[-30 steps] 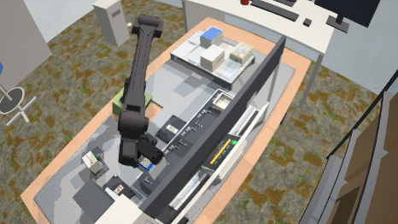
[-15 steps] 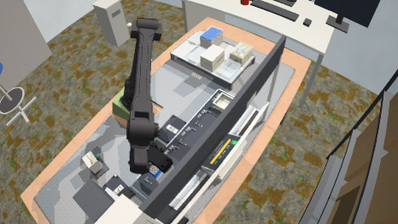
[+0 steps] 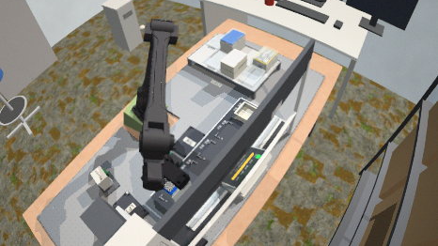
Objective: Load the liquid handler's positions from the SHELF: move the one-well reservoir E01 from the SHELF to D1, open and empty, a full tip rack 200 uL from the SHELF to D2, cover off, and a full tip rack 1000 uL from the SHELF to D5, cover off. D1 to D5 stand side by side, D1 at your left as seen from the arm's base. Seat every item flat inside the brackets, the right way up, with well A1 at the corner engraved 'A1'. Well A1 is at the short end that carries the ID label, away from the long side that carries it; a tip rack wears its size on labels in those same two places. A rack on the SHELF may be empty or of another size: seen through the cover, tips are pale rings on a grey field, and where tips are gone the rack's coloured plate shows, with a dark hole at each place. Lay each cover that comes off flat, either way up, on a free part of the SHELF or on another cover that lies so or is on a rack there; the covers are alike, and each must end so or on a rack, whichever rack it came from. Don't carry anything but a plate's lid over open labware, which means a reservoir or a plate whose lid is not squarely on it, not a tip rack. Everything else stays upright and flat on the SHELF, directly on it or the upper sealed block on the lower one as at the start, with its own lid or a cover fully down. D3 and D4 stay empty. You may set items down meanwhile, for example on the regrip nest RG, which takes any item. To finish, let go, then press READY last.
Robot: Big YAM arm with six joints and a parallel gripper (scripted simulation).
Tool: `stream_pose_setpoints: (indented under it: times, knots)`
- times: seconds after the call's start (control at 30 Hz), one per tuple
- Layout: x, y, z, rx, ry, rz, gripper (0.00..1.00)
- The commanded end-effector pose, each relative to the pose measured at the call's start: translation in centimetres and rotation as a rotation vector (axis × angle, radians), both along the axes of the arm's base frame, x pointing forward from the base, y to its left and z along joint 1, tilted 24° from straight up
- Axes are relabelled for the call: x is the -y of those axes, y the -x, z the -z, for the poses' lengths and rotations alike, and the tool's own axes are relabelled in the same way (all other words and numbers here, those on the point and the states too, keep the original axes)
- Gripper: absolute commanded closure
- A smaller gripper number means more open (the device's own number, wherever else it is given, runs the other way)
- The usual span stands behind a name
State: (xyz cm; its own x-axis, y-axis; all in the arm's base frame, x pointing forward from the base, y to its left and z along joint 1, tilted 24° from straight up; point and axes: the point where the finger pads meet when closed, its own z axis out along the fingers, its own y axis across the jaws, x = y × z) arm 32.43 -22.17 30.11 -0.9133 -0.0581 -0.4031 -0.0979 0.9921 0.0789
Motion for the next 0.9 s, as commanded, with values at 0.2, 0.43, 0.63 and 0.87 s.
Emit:
stream_pose_setpoints:
  times: [0.2,0.43,0.63,0.87]
  knots:
    - [0.5,-0.4,-2.1,0.036,0.031,0.010,1.00]
    - [0.5,-0.4,-2.1,0.036,0.031,0.010,1.00]
    - [0.5,-0.5,-2.1,0.036,0.031,0.010,1.00]
    - [0.5,-0.5,-2.1,0.036,0.031,0.010,1.00]
